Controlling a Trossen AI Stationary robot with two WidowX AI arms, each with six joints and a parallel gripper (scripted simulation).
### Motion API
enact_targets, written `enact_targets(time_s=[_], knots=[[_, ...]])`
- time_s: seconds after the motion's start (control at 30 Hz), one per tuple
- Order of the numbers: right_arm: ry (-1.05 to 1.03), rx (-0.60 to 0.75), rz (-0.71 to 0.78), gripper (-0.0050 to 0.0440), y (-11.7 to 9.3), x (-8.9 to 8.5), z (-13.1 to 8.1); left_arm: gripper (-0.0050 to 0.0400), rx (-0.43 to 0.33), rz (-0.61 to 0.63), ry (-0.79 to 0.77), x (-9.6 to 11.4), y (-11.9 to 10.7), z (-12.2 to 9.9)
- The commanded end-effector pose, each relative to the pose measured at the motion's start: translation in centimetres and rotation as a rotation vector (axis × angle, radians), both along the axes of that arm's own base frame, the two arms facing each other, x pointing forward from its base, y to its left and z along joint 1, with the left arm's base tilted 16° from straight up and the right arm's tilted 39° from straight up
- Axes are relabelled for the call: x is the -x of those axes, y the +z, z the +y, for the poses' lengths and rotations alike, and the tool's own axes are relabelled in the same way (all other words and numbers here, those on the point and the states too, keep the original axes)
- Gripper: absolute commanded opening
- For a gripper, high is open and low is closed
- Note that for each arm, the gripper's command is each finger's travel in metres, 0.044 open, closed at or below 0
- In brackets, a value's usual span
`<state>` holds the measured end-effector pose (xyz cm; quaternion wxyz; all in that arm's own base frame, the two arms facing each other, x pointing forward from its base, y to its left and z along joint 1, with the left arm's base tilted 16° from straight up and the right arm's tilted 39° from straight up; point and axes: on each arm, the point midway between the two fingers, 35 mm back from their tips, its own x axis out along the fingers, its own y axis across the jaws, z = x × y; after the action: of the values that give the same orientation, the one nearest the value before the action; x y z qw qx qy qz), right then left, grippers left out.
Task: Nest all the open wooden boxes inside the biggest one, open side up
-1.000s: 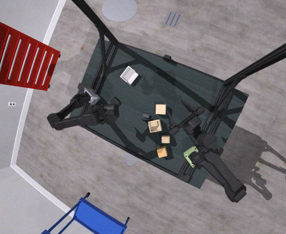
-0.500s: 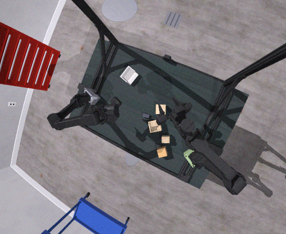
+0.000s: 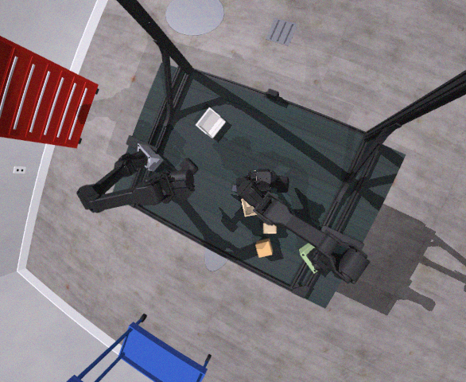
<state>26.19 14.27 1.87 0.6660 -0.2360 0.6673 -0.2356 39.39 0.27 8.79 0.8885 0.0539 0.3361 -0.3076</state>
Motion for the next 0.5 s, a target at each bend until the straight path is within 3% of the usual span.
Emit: enact_targets(time_s=[0.0,0.47], knots=[[0.000,0.002,-0.002,0.0400,0.0,0.0,0.0,0.0400,0.052,0.047,-0.054,0.0,-2.0,0.1],[0.000,0.002,-0.002,0.0400,0.0,0.0,0.0,0.0400,0.083,0.070,-0.078,0.0,-4.7,-0.2]])
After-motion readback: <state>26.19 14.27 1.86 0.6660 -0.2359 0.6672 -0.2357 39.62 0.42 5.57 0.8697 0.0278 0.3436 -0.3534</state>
